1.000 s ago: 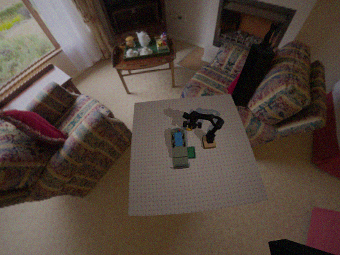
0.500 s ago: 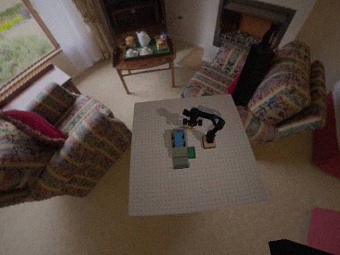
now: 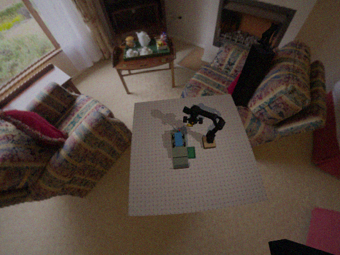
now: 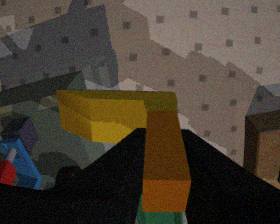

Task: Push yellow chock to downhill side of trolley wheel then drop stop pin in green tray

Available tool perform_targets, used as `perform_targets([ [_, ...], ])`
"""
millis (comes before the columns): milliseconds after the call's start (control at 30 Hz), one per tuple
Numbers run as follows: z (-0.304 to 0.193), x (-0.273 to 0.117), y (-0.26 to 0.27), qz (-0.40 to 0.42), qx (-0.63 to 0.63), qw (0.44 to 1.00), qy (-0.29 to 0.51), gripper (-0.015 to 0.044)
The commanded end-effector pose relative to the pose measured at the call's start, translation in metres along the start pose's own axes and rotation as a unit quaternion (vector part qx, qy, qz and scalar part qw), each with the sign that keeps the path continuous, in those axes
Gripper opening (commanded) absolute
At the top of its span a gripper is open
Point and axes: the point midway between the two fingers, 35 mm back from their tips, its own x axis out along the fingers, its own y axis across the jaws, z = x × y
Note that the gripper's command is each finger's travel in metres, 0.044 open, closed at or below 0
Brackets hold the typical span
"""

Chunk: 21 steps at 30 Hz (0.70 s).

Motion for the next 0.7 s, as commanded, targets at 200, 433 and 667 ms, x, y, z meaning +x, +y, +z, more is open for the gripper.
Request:
perform_targets([
  [200, 0.0006, -0.0012, -0.0005, -0.002, -0.107, 0.994, -0.001, 0.0],
  [433, 0.0006, -0.0012, -0.0005, -0.002, -0.226, 0.974, -0.001, 0.0],
  [667, 0.0006, -0.0012, -0.0004, -0.002, -0.34, 0.941, 0.0, 0.0],
])
